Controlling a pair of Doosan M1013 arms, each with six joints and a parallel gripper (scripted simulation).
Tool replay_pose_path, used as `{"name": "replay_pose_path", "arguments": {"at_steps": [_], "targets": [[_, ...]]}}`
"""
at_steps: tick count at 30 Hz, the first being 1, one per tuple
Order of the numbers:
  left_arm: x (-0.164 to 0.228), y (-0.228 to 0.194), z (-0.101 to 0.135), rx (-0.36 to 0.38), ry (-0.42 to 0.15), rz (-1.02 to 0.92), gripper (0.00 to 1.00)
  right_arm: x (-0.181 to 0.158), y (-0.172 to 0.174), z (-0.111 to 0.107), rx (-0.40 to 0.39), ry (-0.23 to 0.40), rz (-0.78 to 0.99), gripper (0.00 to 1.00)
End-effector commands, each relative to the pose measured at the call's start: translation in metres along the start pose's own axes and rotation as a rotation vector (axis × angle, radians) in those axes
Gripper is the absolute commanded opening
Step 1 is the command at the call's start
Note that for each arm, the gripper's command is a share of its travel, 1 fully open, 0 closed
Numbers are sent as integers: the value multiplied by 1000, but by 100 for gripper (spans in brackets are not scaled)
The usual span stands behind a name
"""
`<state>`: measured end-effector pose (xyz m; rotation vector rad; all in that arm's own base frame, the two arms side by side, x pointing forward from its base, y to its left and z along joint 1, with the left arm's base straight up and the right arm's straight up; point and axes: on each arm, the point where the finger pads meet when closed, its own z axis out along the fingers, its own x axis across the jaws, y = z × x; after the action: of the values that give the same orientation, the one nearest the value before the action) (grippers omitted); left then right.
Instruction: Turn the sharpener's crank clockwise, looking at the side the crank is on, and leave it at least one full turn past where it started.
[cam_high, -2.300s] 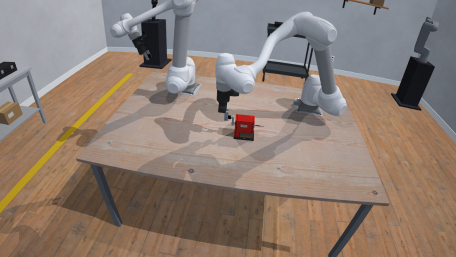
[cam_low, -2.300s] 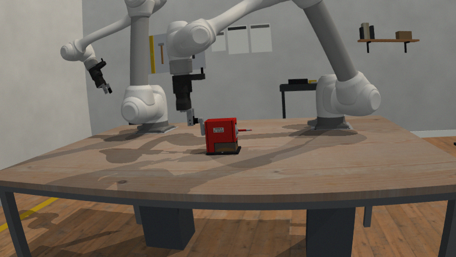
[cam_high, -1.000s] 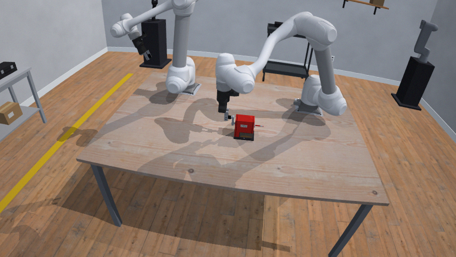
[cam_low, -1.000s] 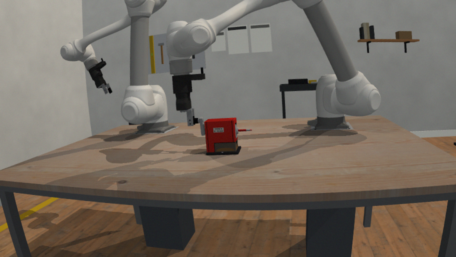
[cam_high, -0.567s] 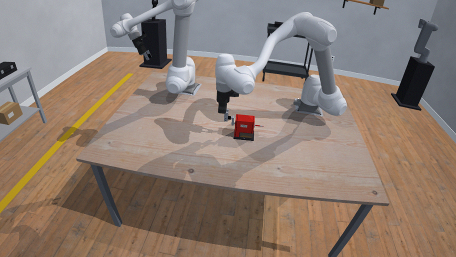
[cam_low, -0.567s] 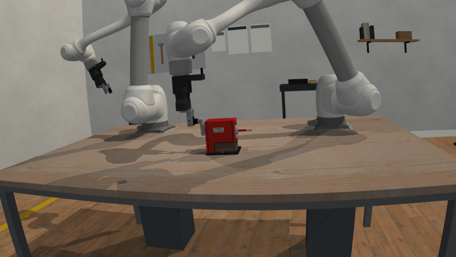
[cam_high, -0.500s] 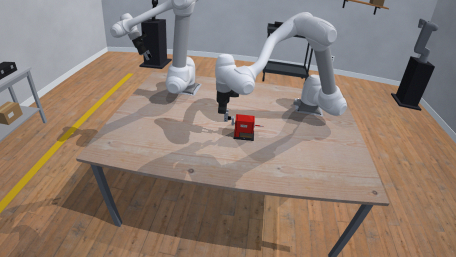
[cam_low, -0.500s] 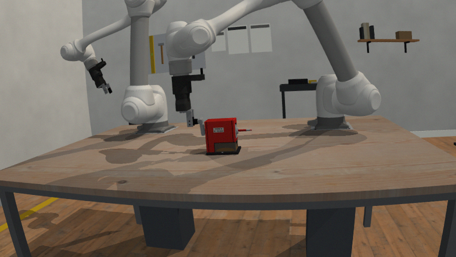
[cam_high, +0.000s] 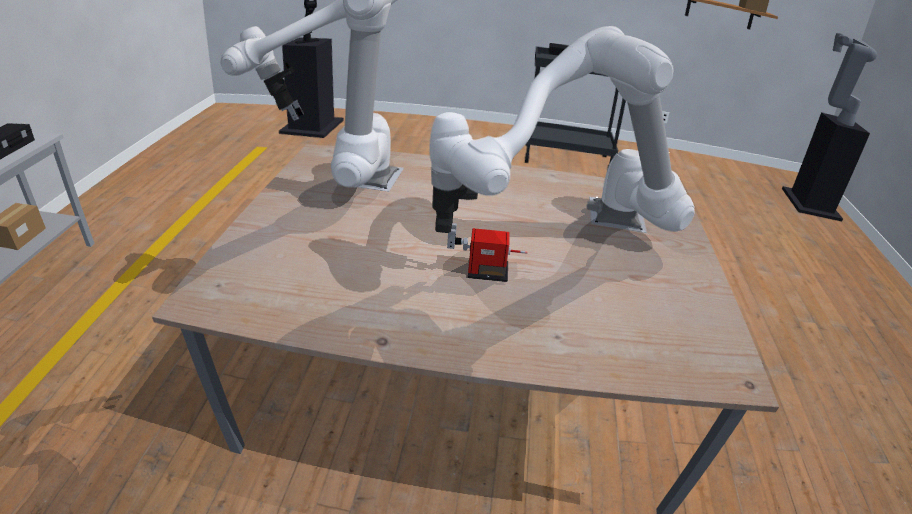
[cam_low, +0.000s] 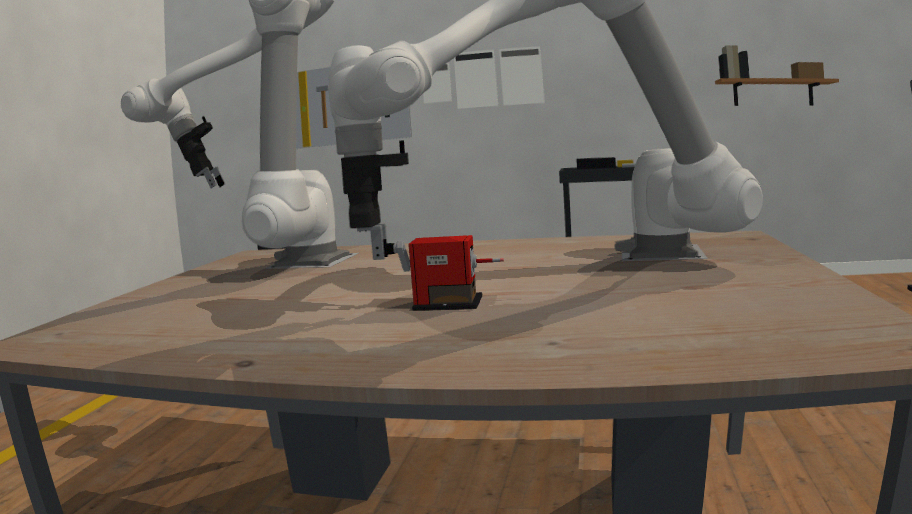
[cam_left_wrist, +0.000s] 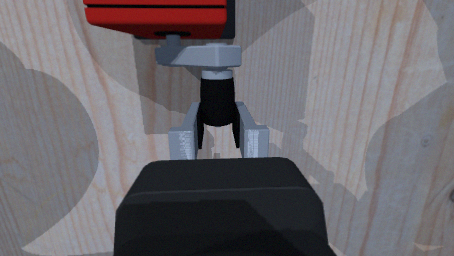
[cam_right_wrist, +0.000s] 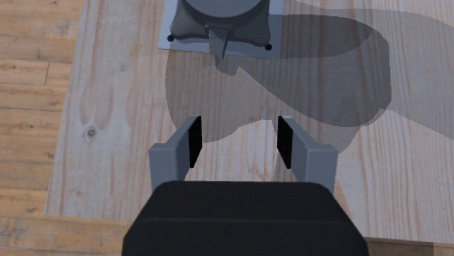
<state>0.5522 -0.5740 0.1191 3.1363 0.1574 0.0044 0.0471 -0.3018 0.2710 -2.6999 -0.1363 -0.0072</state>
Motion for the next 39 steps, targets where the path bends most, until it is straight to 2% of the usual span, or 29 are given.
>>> {"name": "replay_pose_path", "arguments": {"at_steps": [1, 39], "targets": [[6, 2, 5, -5, 0, 0, 0, -1, -1, 3, -2, -1, 7, 100], [14, 0, 50, 0, -4, -1, 0, -1, -1, 3, -2, -1, 7, 100]]}}
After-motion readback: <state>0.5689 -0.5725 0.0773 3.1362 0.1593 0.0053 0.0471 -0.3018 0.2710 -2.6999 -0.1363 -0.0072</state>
